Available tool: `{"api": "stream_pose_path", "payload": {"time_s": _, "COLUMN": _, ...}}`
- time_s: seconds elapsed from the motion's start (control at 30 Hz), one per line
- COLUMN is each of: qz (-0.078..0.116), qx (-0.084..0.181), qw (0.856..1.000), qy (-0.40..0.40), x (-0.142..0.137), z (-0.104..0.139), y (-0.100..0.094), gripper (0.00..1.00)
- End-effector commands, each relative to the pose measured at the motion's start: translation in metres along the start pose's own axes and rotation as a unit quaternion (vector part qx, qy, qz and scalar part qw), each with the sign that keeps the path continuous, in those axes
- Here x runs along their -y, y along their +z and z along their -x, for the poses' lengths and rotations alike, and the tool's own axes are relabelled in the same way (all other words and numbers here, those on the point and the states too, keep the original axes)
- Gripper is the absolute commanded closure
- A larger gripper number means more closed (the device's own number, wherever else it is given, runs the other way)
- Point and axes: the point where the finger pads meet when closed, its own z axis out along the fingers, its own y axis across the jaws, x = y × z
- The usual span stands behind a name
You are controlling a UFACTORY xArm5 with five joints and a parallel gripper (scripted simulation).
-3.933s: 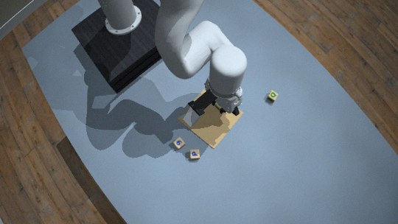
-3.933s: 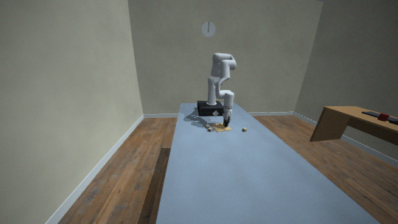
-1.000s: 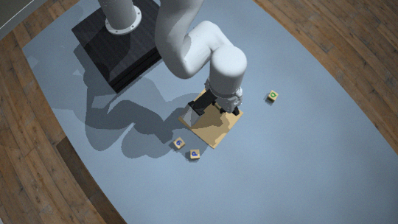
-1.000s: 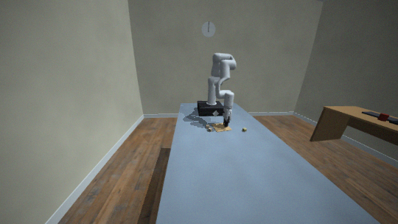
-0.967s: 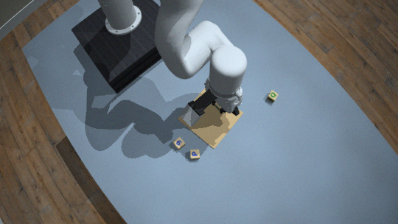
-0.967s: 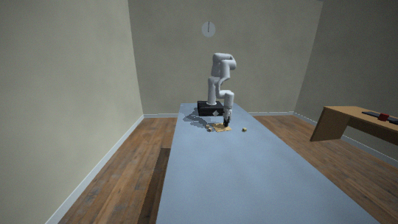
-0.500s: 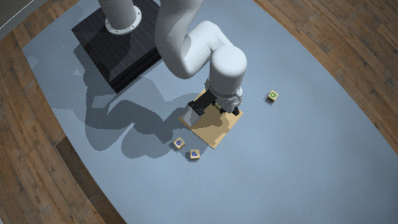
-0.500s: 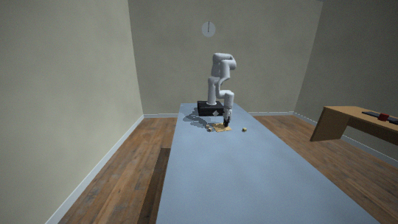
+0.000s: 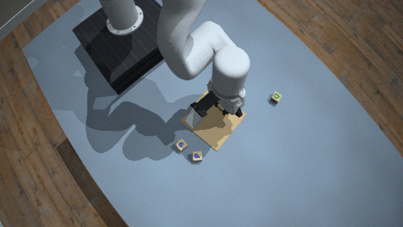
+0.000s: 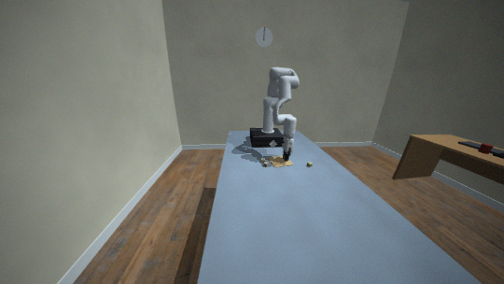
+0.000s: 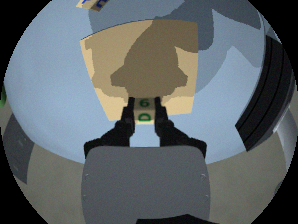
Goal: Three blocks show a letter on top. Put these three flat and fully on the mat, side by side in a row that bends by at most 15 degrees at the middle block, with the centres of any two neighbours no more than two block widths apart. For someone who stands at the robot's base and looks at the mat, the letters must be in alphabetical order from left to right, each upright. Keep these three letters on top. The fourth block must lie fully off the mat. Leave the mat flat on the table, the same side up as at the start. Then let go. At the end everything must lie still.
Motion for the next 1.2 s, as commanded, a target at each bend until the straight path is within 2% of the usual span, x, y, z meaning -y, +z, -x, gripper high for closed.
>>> {"api": "stream_pose_path", "payload": {"time_s": 0.0, "qz": -0.002, "qx": 0.0, "qw": 1.0, "qy": 0.0, "x": 0.0013, "z": 0.0001, "y": -0.0006, "gripper": 0.79}}
{"api": "stream_pose_path", "payload": {"time_s": 1.17, "qz": -0.002, "qx": 0.0, "qw": 1.0, "qy": 0.0, "x": 0.0012, "z": 0.0002, "y": 0.0031, "gripper": 0.79}}
